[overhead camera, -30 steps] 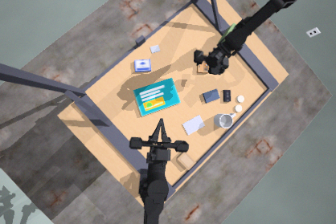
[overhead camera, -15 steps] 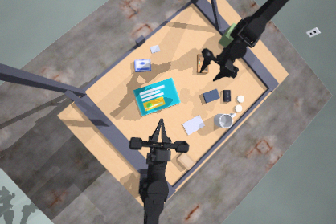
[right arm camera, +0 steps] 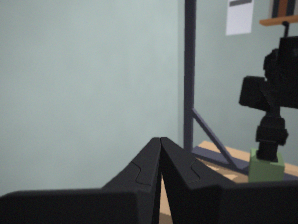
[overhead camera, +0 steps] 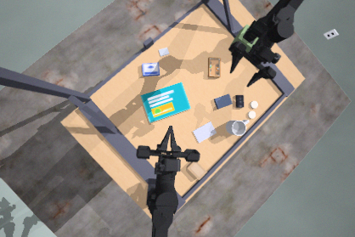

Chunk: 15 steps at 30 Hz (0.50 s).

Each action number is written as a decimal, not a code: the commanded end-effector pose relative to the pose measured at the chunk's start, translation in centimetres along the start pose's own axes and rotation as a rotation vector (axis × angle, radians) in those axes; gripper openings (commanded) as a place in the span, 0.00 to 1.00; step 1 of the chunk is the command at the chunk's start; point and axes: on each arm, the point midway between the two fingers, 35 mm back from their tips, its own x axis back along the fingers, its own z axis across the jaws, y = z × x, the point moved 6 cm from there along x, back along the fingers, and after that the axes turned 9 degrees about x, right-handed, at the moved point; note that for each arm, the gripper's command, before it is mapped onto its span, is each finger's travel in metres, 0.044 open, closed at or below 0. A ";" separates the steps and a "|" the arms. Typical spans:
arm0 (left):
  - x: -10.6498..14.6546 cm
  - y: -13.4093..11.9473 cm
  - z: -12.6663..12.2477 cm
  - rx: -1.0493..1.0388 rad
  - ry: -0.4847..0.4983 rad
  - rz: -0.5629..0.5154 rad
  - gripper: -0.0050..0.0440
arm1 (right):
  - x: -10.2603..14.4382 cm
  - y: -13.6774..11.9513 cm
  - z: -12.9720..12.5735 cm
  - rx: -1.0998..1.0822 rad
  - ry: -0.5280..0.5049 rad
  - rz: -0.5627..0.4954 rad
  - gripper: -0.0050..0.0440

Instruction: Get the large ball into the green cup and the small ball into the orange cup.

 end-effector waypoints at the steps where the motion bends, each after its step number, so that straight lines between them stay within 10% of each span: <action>1: 2.2 3.6 -0.1 -0.082 -0.022 -0.196 0.89 | 0.3 1.5 -0.2 0.000 -0.007 -0.043 0.00; 15: 2.5 4.7 -0.3 -0.080 -0.024 -0.232 0.89 | 0.2 1.4 -0.2 0.000 -0.006 -0.041 0.00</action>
